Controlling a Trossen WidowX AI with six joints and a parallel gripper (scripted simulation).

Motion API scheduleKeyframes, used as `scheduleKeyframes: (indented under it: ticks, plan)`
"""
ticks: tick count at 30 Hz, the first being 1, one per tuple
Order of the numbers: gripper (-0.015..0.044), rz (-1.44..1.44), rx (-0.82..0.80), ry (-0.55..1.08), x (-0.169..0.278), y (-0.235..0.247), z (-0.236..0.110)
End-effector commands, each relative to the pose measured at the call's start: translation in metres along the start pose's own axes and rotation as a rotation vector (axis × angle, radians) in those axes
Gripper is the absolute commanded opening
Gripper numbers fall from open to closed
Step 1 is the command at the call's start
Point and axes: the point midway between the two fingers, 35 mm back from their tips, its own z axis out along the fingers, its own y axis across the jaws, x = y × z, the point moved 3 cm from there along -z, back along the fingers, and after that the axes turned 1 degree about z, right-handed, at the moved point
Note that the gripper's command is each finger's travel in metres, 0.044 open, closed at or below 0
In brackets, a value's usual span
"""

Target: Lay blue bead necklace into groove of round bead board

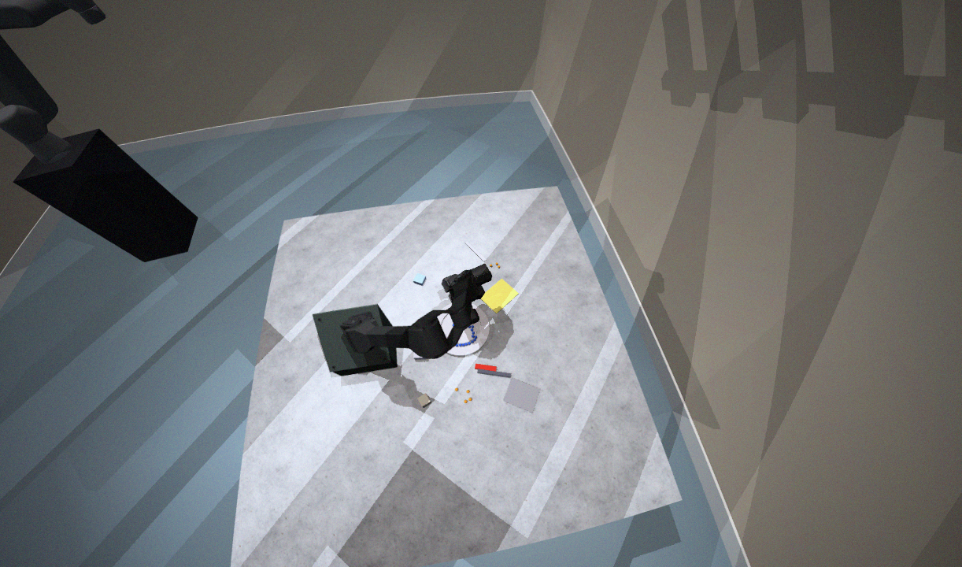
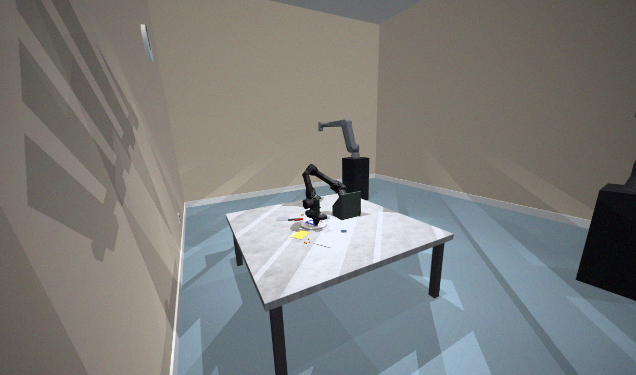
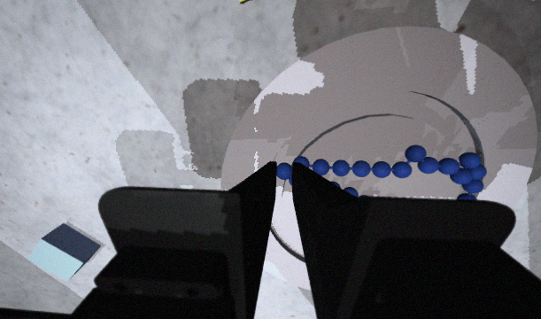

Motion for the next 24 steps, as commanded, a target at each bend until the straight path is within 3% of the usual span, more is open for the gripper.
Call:
scheduleKeyframes:
  ticks: [1,2,19,24]
  plan:
    - [0.0,-0.005,-0.001,0.009,0.002,0.0012,0.0068]
    - [0.0,-0.005,-0.001,0.009,0.002,0.0012,0.007]
    - [0.044,-0.008,-0.001,0.0,0.0004,0.0017,-0.0006]
    - [0.044,-0.008,-0.001,0.0,0.0004,0.0017,-0.0006]
